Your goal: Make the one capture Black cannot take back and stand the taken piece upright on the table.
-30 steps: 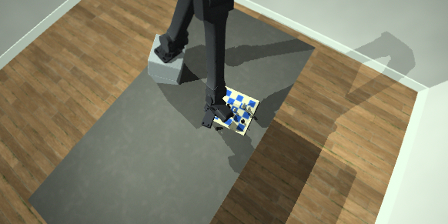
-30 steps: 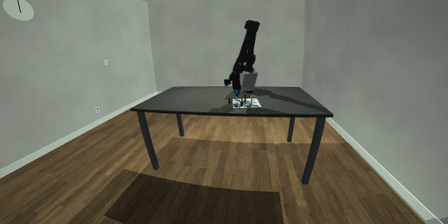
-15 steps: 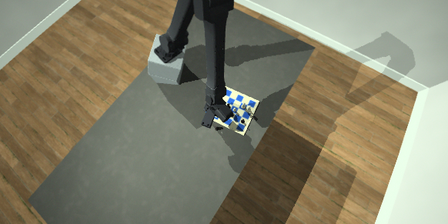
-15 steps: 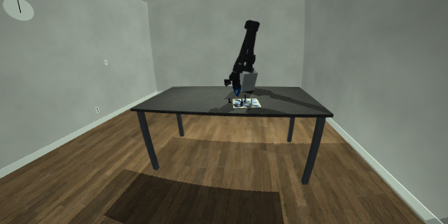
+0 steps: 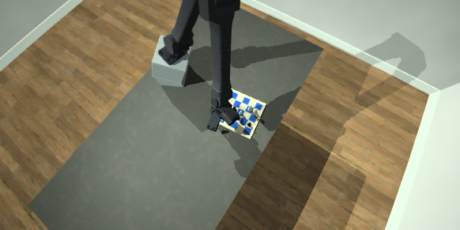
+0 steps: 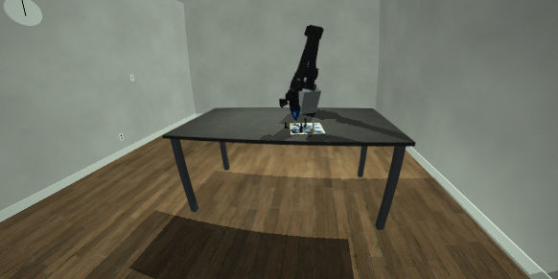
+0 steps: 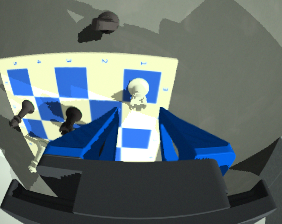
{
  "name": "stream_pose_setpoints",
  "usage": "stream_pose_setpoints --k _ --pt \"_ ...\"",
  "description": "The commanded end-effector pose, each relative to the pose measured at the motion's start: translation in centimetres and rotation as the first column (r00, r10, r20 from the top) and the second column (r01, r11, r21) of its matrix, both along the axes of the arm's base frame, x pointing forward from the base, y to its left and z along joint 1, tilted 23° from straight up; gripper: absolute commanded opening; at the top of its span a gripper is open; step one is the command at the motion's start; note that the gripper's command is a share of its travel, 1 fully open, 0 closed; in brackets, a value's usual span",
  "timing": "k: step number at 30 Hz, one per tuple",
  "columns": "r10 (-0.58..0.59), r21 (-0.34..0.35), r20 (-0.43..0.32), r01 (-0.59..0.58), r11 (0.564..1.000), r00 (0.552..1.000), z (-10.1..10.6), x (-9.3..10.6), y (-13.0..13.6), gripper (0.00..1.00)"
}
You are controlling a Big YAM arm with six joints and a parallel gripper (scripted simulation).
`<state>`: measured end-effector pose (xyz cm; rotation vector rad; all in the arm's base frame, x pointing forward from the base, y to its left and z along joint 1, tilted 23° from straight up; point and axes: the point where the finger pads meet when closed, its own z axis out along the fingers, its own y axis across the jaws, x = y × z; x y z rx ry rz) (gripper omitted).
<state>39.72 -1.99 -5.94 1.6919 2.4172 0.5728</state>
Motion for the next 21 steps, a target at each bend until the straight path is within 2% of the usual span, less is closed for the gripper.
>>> stream_pose_setpoints --k 1,16,19,21 --pt "-0.010 -0.009 0.040 0.010 1.000 0.999 1.2 0.9 -0.3 0.36" --pt "-0.009 -0.010 0.043 0.010 1.000 0.999 1.2 1.0 -0.3 0.36" --pt "-0.009 -0.009 0.038 0.010 1.000 0.999 1.0 0.9 -0.2 0.36" --pt "-0.006 -0.005 0.016 0.006 1.000 1.000 0.0 0.6 0.1 0.36"
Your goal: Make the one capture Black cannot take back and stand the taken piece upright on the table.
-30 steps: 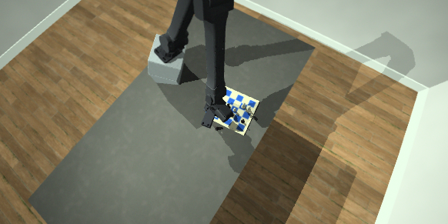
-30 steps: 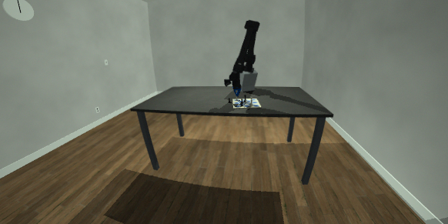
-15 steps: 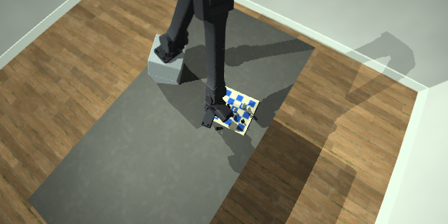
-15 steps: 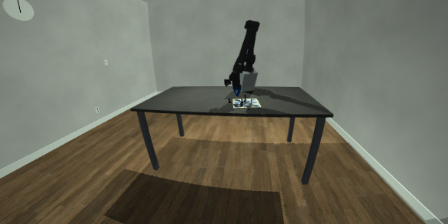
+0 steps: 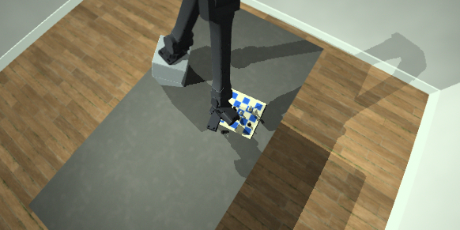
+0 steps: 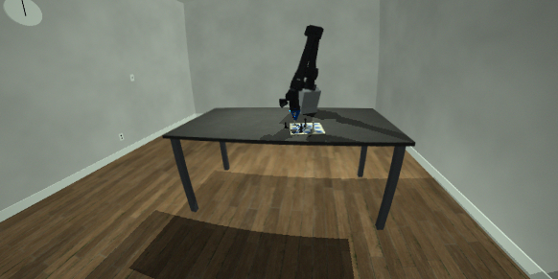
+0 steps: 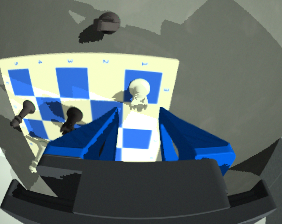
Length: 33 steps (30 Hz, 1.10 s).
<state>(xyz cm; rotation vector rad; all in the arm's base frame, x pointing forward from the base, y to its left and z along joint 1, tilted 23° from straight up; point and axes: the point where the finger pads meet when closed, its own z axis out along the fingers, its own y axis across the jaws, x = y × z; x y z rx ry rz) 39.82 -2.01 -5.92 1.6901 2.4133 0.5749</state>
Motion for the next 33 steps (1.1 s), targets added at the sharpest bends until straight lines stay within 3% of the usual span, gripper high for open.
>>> stream_pose_setpoints --k 1,7,23,33 --pt "-0.003 -0.004 0.009 0.003 1.000 1.000 -0.2 0.6 0.2 0.36" --pt "-0.006 -0.006 0.021 0.006 1.000 1.000 -0.7 1.5 0.2 0.36" --pt "-0.009 -0.005 0.015 0.009 1.000 1.000 -2.7 1.8 0.5 0.36" --pt "-0.007 -0.006 0.024 0.007 1.000 1.000 -2.2 1.9 0.5 0.36"
